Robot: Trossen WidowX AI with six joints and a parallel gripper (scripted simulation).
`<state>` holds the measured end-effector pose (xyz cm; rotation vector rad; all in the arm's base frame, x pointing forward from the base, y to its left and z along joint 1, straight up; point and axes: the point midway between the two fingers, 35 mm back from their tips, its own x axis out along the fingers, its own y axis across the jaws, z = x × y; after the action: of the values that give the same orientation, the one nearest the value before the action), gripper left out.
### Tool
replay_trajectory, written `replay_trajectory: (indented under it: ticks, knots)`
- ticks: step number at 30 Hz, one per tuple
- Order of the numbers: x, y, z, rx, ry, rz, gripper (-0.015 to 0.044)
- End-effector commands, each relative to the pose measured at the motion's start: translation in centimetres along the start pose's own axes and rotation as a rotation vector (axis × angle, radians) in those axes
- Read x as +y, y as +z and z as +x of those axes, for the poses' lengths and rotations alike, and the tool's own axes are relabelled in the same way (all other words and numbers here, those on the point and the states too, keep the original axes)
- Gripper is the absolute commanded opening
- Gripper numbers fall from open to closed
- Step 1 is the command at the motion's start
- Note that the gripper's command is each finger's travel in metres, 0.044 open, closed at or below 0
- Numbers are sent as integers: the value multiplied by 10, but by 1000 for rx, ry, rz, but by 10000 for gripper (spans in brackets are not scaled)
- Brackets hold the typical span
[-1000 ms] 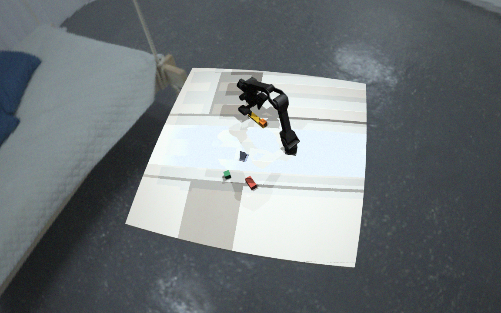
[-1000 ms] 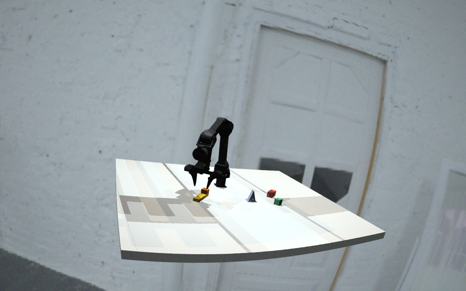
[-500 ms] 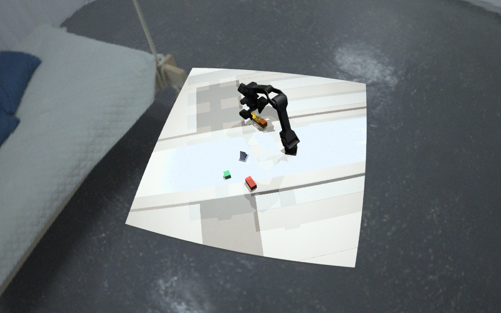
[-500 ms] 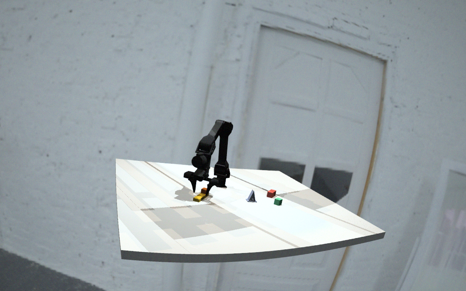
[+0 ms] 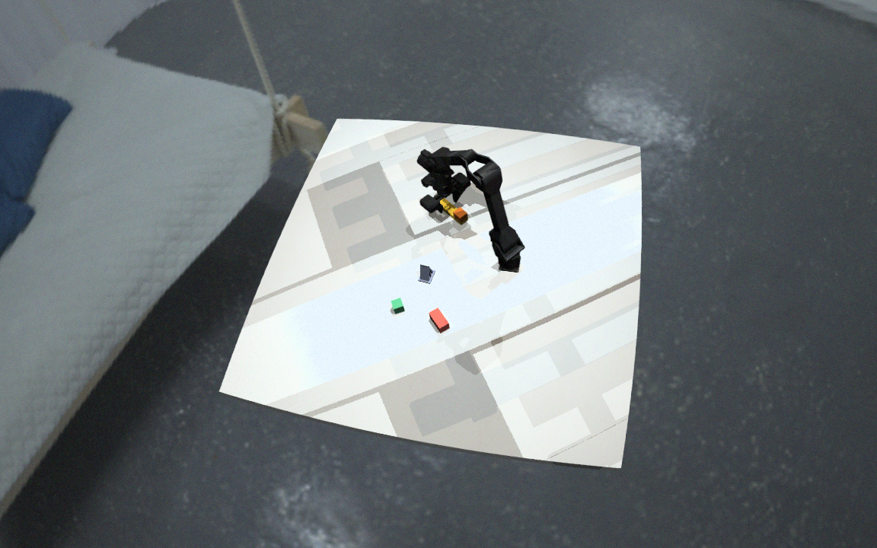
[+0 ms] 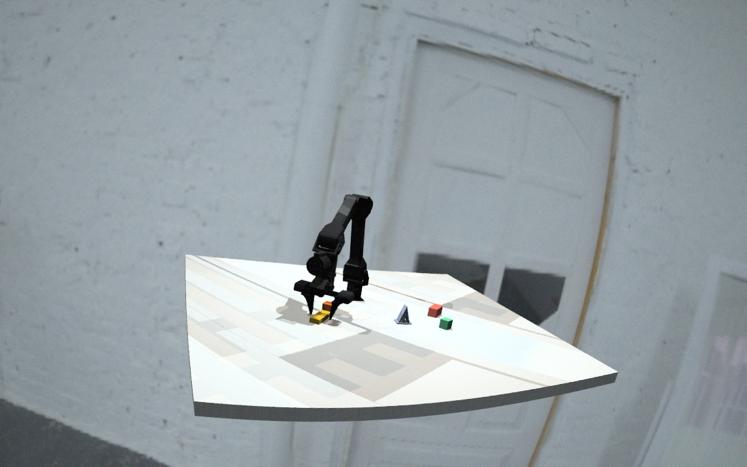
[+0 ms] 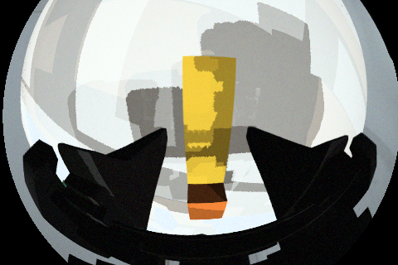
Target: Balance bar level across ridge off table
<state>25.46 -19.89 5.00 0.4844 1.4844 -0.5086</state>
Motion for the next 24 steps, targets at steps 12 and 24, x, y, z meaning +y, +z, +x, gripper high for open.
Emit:
replay_trajectory:
  ticks: [12,24]
  knots:
    - [0,-1,2,5,0,0,263]
    - [0,-1,1,5,0,0,85]
